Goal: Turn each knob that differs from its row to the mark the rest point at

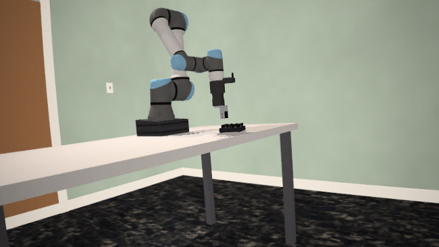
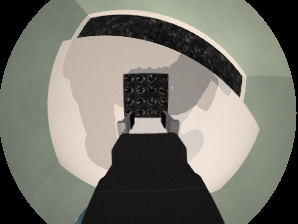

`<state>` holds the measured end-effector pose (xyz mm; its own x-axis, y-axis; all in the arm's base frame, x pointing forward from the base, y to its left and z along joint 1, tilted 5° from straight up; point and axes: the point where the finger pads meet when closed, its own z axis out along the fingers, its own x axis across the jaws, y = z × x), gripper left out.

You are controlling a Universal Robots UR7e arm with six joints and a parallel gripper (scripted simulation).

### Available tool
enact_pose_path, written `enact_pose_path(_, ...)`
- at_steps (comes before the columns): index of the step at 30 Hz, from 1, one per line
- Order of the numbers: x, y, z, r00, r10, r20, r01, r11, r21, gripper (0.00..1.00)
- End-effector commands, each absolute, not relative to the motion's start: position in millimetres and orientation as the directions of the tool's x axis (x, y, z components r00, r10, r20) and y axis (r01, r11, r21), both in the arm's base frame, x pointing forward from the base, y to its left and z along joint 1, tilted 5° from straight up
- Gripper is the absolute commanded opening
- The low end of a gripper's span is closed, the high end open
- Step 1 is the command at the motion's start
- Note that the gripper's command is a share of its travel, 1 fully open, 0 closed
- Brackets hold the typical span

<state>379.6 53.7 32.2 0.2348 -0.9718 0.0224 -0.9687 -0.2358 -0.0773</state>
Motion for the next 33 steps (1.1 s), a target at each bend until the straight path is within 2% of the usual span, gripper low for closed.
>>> enact_pose_path(1,380,54,33,0.235,-0.972,0.023,-0.969,-0.236,-0.078,1.0)
enact_pose_path(20,379,53,33,0.235,-0.972,0.023,-0.969,-0.236,-0.078,1.0)
enact_pose_path(33,365,50,31,0.235,-0.972,0.023,-0.969,-0.236,-0.077,1.0)
